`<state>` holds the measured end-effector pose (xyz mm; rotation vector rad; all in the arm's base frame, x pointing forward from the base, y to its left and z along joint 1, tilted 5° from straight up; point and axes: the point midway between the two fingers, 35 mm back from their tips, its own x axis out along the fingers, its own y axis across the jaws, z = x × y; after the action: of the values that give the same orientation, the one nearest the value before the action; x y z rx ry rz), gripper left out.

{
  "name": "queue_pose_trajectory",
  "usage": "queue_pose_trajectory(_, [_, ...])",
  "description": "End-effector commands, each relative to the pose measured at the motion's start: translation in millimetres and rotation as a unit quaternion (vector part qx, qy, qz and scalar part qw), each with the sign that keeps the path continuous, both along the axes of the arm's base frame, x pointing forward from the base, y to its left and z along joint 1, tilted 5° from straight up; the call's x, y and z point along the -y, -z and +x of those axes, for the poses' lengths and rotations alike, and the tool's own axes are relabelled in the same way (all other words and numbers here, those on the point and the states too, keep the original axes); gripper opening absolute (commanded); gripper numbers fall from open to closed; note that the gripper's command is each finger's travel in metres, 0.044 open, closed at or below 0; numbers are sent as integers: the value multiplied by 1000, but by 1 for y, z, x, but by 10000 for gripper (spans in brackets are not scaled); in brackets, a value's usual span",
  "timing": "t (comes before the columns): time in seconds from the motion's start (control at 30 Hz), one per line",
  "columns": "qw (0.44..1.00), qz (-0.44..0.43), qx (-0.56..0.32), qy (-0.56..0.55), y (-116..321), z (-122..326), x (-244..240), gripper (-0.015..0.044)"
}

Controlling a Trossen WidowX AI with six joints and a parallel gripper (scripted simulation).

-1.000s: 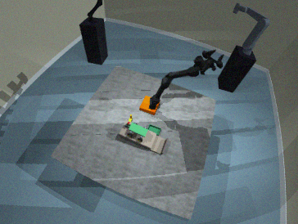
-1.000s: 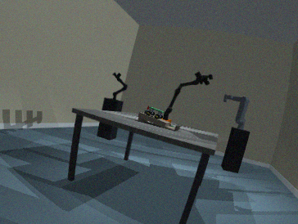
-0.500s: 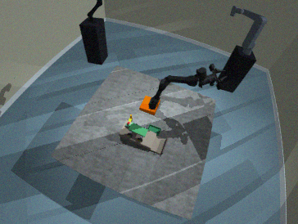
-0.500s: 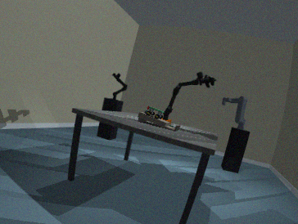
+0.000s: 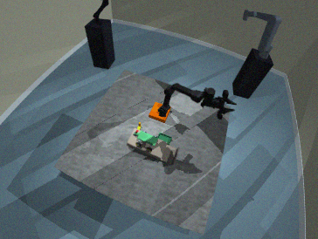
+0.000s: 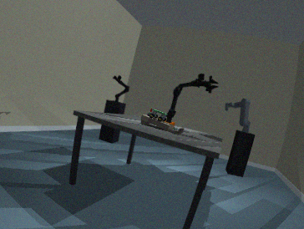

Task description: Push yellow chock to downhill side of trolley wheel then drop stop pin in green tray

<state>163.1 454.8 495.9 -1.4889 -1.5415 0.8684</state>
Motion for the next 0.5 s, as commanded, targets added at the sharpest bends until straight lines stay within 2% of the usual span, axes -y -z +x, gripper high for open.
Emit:
queue_pose_trajectory(0.0, [995,-23,-82,54,17,43,20,190])
queue_pose_trajectory(0.2, [964,-44,-217,144,47,106,61,190])
queue_pose_trajectory(0.47, [901,-39,-356,242,80,162,116,190])
